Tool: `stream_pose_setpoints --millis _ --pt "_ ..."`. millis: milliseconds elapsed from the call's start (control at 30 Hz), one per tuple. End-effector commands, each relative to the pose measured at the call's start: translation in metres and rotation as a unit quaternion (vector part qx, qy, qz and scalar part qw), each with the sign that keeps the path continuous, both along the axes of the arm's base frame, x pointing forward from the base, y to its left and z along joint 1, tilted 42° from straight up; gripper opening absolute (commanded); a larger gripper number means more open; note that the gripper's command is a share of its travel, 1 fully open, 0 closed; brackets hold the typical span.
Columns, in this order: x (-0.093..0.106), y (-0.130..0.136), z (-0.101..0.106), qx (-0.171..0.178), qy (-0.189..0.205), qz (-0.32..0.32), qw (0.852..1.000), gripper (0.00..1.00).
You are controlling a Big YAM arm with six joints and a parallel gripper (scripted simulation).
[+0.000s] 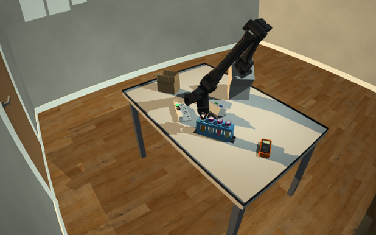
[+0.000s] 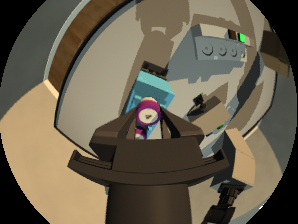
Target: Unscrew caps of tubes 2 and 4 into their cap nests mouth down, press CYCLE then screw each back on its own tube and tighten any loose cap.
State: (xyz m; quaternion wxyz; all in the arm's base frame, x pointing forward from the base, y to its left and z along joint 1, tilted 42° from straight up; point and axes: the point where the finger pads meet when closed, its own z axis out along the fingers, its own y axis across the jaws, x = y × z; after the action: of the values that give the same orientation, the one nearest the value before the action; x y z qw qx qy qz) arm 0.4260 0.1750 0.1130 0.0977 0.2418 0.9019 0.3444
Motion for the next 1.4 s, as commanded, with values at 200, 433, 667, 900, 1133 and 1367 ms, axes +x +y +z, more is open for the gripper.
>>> stream_pose_setpoints --millis 200,433,667,900,1133,1367 --pt "-0.001 0.008 0.010 0.027 0.024 -0.036 0.999 0.00" --pt "-0.001 0.008 0.010 0.027 0.024 -0.036 0.999 0.00" --pt "-0.001 0.008 0.010 0.027 0.024 -0.036 0.999 0.00" --pt "-0.001 0.007 0.008 0.025 0.025 -0.037 0.999 0.49" --pt "0.004 0.002 0.008 0.023 0.023 -0.040 0.999 0.49" --pt "-0.001 -0.010 0.019 0.025 0.023 -0.047 0.998 0.49"
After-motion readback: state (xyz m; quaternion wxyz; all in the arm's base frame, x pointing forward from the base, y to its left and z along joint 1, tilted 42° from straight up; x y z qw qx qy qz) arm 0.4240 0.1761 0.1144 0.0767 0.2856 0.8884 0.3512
